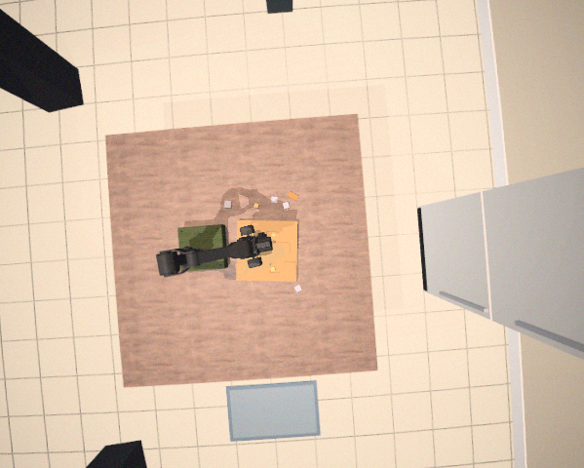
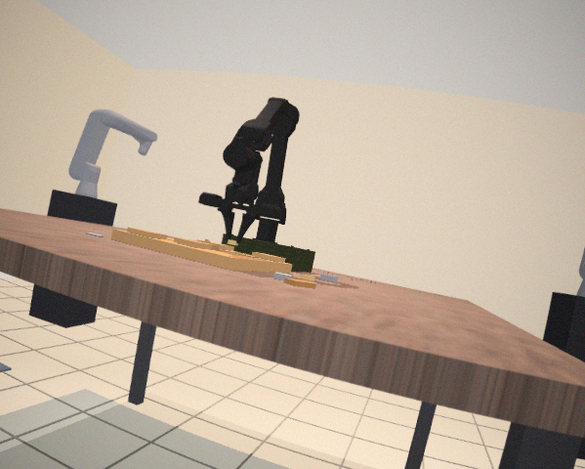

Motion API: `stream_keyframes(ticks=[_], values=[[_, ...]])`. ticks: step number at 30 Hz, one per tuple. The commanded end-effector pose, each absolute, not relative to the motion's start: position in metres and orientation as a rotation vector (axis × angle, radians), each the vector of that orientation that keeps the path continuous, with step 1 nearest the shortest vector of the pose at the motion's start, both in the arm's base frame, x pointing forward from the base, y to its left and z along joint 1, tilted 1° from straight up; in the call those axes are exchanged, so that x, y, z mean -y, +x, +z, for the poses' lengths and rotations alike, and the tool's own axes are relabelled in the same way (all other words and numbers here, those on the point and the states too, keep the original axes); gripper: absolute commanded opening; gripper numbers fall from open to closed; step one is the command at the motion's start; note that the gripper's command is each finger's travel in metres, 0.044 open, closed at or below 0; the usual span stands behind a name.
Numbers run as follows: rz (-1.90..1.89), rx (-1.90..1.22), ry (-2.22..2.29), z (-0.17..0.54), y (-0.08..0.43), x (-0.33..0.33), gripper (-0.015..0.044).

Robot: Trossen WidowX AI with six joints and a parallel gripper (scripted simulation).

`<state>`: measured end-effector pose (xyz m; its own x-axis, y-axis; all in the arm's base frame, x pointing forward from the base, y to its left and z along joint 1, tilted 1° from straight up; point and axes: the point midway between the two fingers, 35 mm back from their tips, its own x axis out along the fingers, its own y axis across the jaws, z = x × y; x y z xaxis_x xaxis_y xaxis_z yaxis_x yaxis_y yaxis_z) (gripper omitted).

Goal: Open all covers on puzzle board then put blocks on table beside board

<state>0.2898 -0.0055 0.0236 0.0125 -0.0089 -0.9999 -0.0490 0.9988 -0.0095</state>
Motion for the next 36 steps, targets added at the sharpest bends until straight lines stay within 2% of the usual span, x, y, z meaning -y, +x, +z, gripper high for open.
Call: stream_keyframes(ticks=[1, 36], values=[[0.026, -1.546, -0.045, 0.033, 0.292, 0.005, 0.008], [0.028, -1.547, -0.045, 0.089, 0.293, -0.011, 0.008]])
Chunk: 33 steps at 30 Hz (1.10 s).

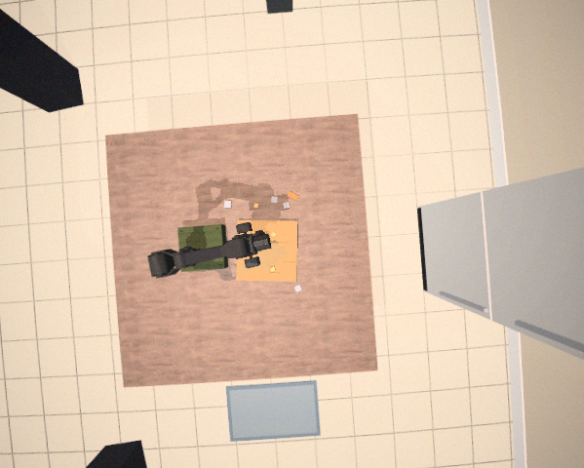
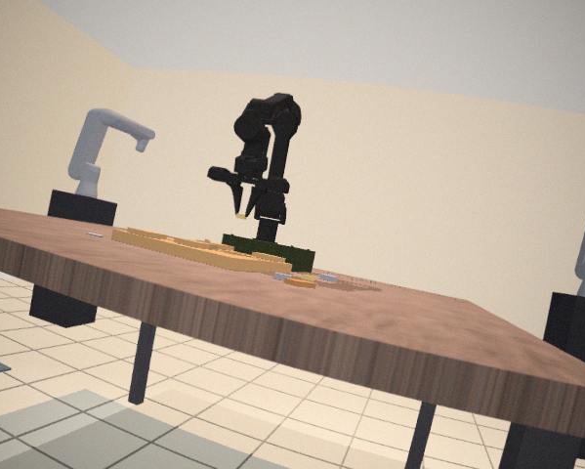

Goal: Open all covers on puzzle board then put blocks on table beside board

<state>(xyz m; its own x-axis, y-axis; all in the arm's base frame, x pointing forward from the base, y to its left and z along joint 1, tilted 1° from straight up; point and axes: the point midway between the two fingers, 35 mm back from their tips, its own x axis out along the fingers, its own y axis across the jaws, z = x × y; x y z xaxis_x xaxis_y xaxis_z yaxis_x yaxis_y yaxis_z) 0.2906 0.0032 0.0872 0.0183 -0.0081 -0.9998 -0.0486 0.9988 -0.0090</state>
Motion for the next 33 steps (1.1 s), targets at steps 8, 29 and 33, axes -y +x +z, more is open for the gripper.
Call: stream_keyframes(ticks=[8, 29, 33], values=[[0.03, -1.547, -0.043, 0.09, 0.298, -0.04, 0.008], [0.035, -1.547, -0.038, 0.09, 0.296, -0.118, 0.008], [0.036, -1.548, -0.037, 0.09, 0.293, -0.133, 0.008]])
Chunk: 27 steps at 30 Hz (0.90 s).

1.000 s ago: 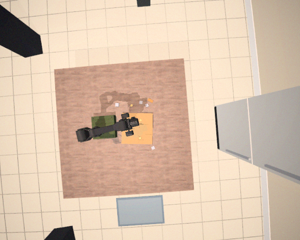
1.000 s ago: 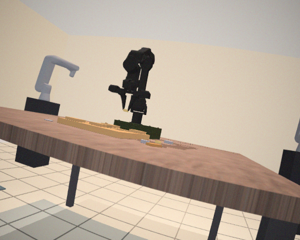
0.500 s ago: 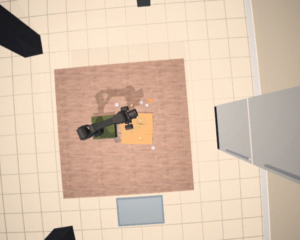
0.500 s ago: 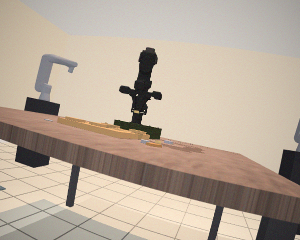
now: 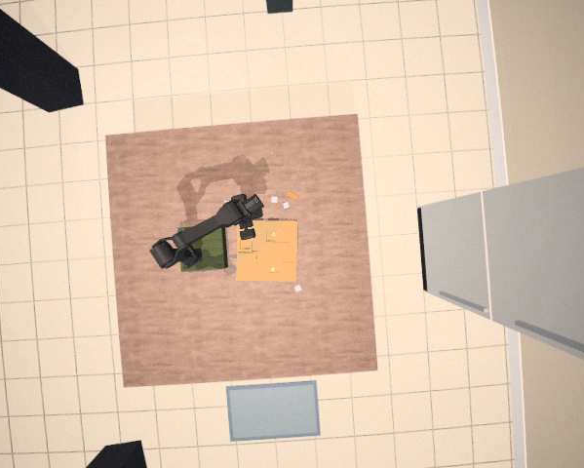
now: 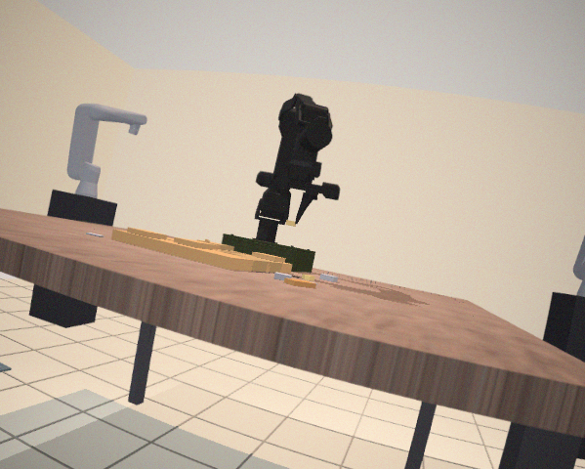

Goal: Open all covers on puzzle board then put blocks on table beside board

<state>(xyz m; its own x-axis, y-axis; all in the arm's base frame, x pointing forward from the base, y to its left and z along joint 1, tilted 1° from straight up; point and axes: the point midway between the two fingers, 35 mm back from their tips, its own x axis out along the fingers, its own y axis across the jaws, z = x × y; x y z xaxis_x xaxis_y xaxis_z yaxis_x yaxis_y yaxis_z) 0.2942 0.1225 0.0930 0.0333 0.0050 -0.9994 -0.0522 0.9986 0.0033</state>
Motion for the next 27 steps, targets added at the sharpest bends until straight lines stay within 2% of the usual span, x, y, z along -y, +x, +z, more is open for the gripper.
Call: stream_keyframes(ticks=[1, 18, 27], values=[[0.036, -1.548, -0.037, 0.09, 0.292, -0.137, 0.008], [0.039, -1.549, -0.034, 0.089, 0.271, -0.2, 0.008], [0.04, -1.549, -0.033, 0.08, 0.271, -0.203, 0.008]])
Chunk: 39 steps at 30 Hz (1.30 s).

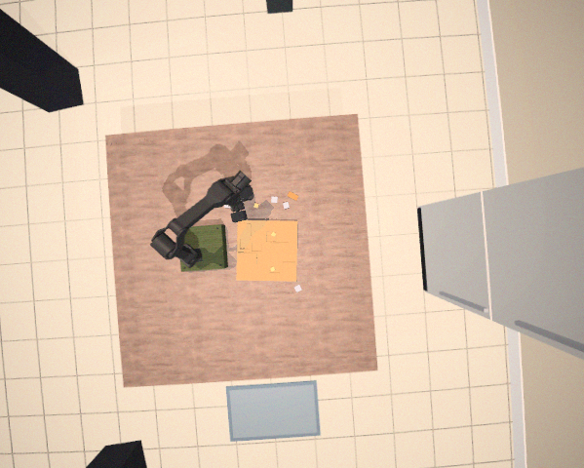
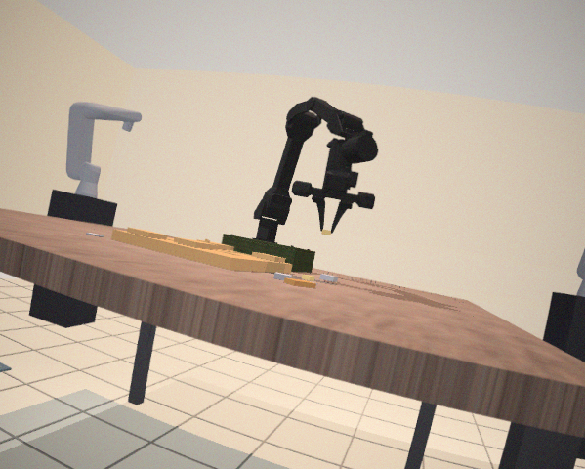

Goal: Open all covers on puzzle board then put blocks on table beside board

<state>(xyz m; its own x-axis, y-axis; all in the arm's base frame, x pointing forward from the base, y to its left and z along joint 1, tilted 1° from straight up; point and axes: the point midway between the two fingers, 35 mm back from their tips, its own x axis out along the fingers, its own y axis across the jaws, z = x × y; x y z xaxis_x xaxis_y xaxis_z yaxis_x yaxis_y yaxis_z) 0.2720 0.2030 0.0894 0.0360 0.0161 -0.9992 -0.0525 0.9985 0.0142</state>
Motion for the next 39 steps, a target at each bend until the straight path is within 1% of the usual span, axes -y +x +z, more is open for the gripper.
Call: stream_keyframes(ticks=[1, 39], values=[[0.04, -1.549, -0.033, 0.078, 0.271, -0.203, 0.008], [0.04, -1.549, -0.033, 0.015, 0.275, -0.205, 0.008]])
